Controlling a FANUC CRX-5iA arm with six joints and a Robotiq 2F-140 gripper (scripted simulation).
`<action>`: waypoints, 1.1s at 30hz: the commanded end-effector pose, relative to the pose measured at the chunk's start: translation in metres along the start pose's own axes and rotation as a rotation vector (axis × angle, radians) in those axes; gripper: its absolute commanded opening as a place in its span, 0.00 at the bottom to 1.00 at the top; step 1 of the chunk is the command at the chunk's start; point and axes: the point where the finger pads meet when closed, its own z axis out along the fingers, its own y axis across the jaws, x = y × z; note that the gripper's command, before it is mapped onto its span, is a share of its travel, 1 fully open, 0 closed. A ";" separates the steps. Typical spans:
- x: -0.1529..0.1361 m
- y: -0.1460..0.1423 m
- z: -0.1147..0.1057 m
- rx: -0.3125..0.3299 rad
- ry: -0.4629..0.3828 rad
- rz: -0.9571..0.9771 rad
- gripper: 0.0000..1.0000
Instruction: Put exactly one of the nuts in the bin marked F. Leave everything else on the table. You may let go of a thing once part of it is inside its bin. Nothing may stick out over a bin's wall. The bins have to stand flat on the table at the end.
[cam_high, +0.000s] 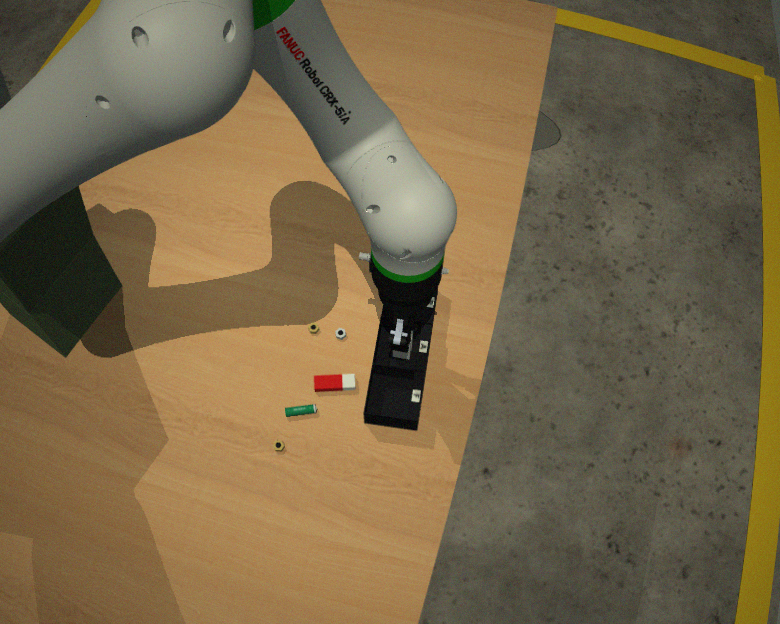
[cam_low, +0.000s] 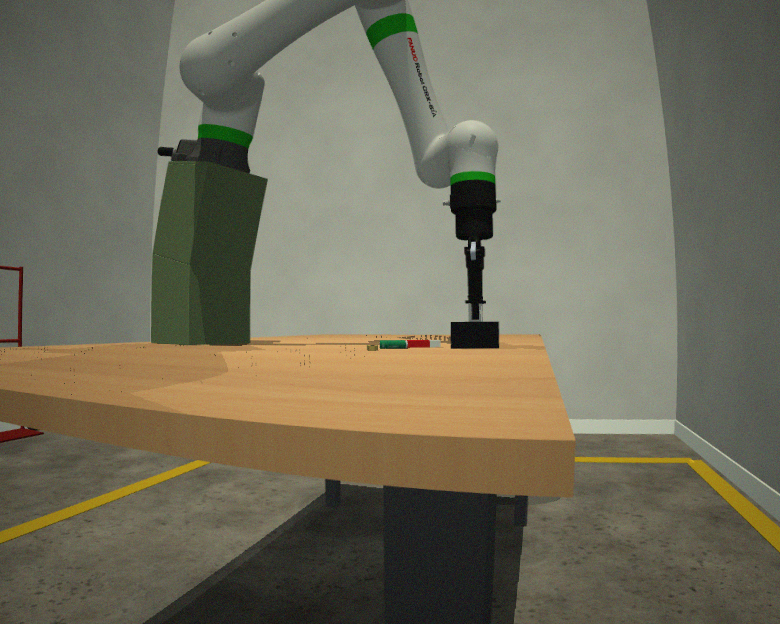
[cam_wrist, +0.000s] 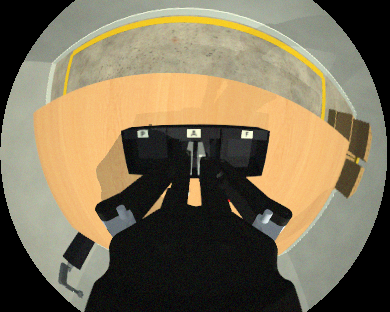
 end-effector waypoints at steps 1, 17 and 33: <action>0.000 0.000 0.000 0.000 0.000 0.000 0.05; 0.000 0.000 -0.005 0.000 0.000 0.000 0.05; 0.000 0.000 -0.024 0.000 0.000 0.000 0.05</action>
